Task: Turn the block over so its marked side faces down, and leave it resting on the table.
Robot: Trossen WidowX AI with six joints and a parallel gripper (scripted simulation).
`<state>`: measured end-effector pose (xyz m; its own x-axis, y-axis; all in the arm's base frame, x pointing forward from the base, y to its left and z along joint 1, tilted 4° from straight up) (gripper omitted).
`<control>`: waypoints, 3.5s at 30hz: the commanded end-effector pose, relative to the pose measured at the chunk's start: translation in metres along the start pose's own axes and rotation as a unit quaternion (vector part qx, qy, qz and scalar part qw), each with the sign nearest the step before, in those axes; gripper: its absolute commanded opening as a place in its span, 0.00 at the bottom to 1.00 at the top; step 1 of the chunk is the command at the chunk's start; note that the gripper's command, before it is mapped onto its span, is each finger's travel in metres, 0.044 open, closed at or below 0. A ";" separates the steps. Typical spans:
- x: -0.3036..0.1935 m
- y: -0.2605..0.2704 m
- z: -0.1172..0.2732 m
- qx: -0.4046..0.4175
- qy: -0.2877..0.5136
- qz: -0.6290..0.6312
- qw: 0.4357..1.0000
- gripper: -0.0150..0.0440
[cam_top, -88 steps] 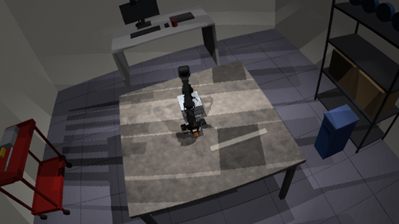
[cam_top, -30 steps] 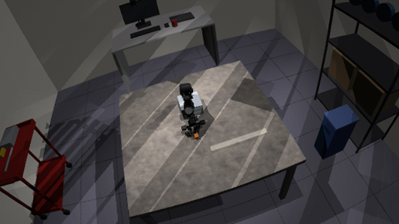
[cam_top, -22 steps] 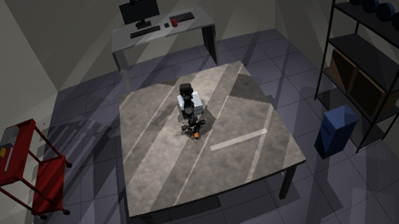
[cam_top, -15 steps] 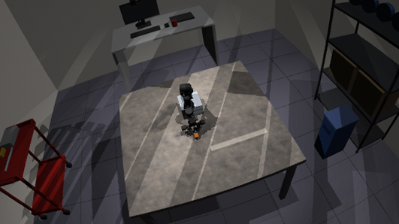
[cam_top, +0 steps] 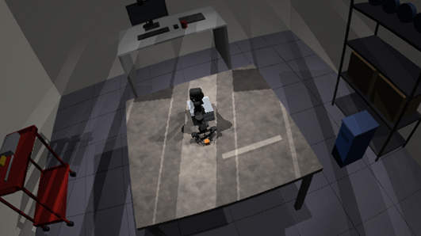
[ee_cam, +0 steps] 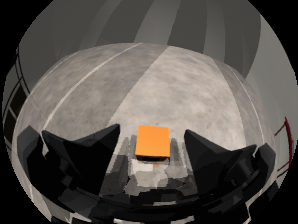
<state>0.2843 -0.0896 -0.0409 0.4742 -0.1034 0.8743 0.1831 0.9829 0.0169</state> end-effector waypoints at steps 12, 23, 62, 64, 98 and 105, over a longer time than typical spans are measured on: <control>0.000 0.000 0.000 0.002 -0.001 -0.002 1.000 1.00; 0.000 0.000 0.000 0.002 -0.001 -0.002 1.000 1.00; 0.066 -0.002 0.051 0.014 0.236 0.008 0.972 1.00; 0.066 -0.002 0.051 0.014 0.236 0.008 0.972 1.00; 0.084 -0.005 -0.002 0.024 0.479 0.008 0.877 1.00; 0.070 -0.004 -0.010 0.024 0.479 0.008 0.877 1.00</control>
<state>0.3257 -0.1020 0.0197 0.9873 -0.1445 0.0653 0.1411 0.9885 0.0541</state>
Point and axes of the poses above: the point midway between the two fingers, 35 mm back from their tips, its own z axis back along the fingers, its own y axis across the jaws, x = y × z, the point moved 3 cm from there along z, back along the fingers, and after that the axes turned 3 degrees about z, right-handed, at the moved point
